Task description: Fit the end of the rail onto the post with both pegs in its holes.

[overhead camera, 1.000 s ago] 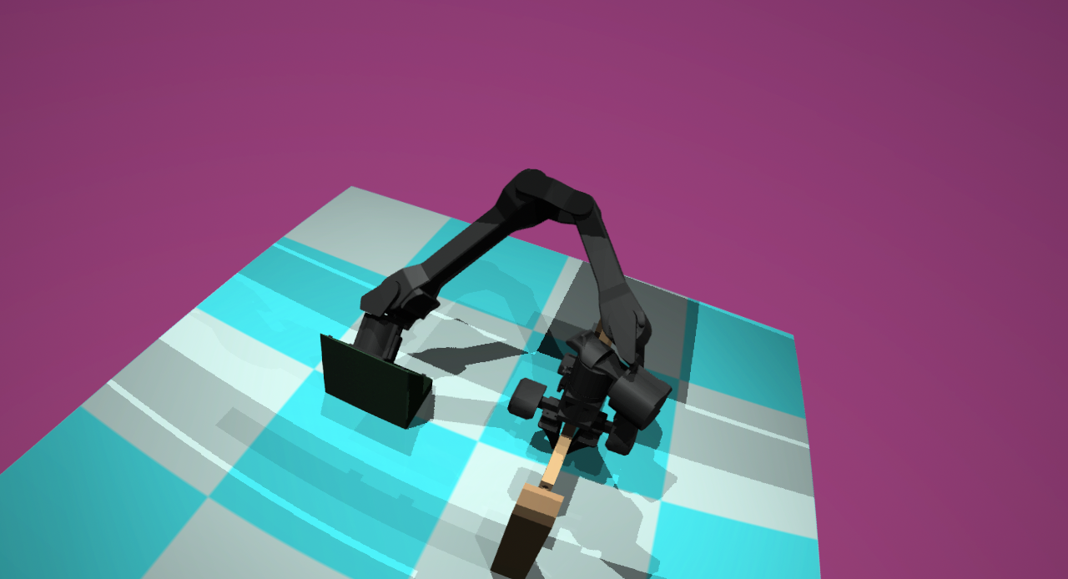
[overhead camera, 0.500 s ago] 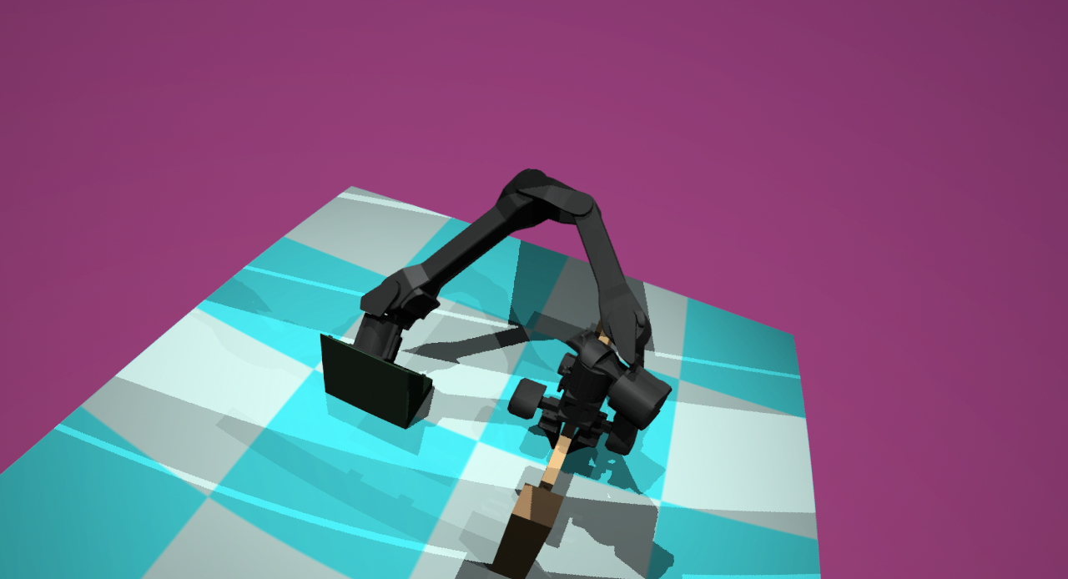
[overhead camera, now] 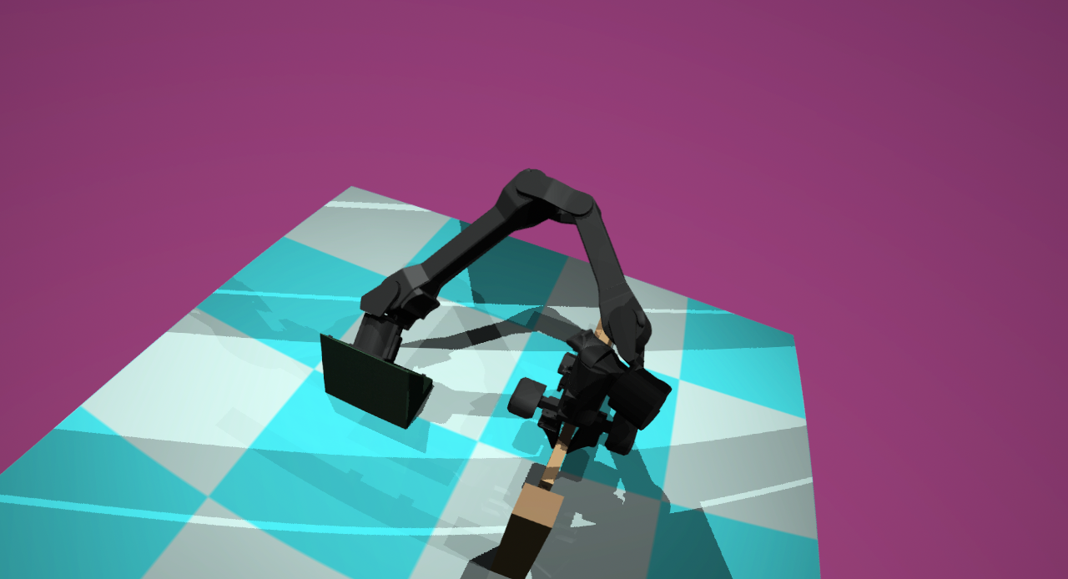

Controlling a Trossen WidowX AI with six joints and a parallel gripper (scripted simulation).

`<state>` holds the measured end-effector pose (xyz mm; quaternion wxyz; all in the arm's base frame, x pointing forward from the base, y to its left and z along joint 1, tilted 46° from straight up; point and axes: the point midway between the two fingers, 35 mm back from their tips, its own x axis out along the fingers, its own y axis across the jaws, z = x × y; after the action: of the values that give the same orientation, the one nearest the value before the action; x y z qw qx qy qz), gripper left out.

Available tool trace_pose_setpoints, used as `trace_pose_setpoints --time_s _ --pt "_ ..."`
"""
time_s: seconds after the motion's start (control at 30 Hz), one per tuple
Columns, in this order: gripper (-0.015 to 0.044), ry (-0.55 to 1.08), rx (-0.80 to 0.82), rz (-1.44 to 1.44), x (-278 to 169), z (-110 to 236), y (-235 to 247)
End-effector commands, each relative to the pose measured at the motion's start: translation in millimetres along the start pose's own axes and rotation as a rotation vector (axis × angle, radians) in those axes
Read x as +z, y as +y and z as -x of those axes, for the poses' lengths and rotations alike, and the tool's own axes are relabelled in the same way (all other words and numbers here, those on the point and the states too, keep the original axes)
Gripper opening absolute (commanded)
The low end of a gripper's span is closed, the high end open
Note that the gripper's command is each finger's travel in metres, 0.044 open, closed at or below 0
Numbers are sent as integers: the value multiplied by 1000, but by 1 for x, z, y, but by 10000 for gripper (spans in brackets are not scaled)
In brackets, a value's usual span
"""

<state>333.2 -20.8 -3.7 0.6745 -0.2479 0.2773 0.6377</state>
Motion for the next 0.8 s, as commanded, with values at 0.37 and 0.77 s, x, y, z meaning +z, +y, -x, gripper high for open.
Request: trace_pose_setpoints --time_s 0.37,0.77 --pt "0 4 -16 5 1 4 -3" --pt "0 4 -16 5 1 3 -3"
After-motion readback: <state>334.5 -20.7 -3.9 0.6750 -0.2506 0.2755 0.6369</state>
